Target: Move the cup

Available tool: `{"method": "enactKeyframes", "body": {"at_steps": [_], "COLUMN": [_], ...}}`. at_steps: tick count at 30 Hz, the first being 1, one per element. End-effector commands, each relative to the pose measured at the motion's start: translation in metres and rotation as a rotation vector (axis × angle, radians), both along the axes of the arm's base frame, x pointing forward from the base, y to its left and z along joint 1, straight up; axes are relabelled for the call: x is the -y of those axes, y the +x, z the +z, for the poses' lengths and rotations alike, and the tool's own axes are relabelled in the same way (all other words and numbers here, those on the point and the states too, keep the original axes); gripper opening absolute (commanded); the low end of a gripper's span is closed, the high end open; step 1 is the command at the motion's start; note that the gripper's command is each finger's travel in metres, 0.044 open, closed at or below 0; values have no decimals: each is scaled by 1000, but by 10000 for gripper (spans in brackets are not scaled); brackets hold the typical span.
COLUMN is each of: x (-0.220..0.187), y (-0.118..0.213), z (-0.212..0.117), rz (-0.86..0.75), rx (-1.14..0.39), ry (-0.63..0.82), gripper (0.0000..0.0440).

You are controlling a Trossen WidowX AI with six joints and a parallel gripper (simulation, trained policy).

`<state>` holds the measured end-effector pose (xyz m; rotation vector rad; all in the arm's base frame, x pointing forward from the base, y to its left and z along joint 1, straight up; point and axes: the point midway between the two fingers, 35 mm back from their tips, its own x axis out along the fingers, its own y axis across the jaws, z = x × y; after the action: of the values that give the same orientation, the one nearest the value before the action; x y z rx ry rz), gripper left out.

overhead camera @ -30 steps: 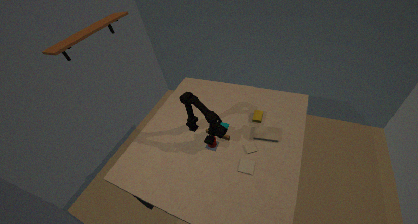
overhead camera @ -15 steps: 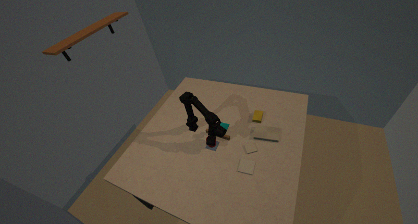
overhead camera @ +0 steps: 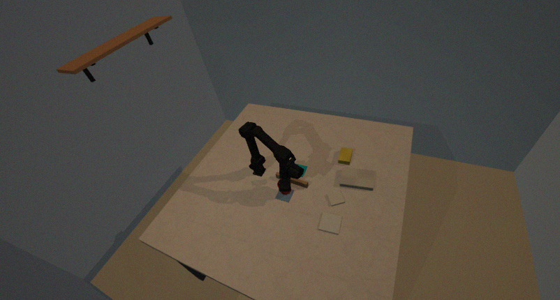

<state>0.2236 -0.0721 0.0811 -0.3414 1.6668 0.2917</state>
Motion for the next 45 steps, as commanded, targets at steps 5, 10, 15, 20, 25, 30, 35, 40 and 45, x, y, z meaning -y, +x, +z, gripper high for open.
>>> {"method": "enactKeyframes", "body": {"at_steps": [5, 10, 15, 20, 25, 30, 35, 40, 45], "x": [-11, -20, -31, -44, -57, -71, -85, -99, -113], "y": [10, 16, 22, 28, 32, 36, 38, 39, 39], "z": [21, 31, 39, 44, 47, 49, 49, 48, 46], "rz": [65, 97, 131, 166, 199, 231, 262, 292, 321], "rx": [42, 67, 92, 117, 141, 163, 182, 197, 209], "ry": [3, 2, 3, 2, 3, 4, 7, 12, 18], "gripper": [5, 1, 0, 0, 0, 0, 0, 0, 0]}}
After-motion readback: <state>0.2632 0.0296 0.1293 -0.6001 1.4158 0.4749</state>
